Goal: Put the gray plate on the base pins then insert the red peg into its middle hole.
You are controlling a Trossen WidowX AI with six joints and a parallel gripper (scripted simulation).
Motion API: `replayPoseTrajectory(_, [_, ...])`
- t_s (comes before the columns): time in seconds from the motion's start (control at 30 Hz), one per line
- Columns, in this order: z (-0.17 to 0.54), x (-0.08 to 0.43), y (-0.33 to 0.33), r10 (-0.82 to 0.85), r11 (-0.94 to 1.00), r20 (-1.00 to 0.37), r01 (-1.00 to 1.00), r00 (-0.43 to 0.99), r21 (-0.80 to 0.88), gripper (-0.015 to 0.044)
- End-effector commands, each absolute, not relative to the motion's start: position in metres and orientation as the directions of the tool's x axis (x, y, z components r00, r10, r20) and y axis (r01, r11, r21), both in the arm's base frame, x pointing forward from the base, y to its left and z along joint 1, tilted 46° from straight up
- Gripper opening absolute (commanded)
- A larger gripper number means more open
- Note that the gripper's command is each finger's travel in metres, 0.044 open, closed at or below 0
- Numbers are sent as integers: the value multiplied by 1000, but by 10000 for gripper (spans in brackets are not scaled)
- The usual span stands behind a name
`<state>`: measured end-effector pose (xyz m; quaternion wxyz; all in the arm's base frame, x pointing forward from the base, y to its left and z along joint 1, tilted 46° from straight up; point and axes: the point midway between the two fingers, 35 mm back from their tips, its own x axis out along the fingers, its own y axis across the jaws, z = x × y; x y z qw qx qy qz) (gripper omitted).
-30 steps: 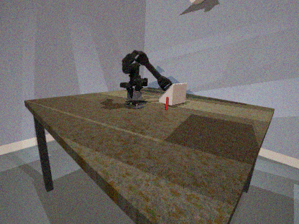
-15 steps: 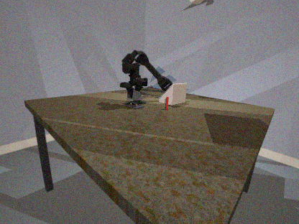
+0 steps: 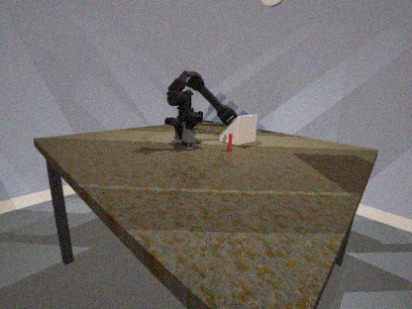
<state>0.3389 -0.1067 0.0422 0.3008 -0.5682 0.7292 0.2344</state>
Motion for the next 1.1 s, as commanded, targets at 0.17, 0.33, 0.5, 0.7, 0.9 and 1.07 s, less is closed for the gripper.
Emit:
replayPoseTrajectory(0.17, [33,336,-117,-690,242,-702,-970,-174,2,0])
replayPoseTrajectory(0.33, [28,335,-122,-691,242,-702,-970,-174,2,0])
replayPoseTrajectory(0.5, [30,335,-119,-688,246,-704,-969,-175,1,0])
replayPoseTrajectory(0.7, [30,335,-119,-688,246,-704,-969,-175,1,105])
replayPoseTrajectory(0.9, [30,335,-119,-688,246,-704,-969,-175,1,263])
replayPoseTrajectory(1.07, [30,335,-119,-688,246,-704,-969,-175,1,394])
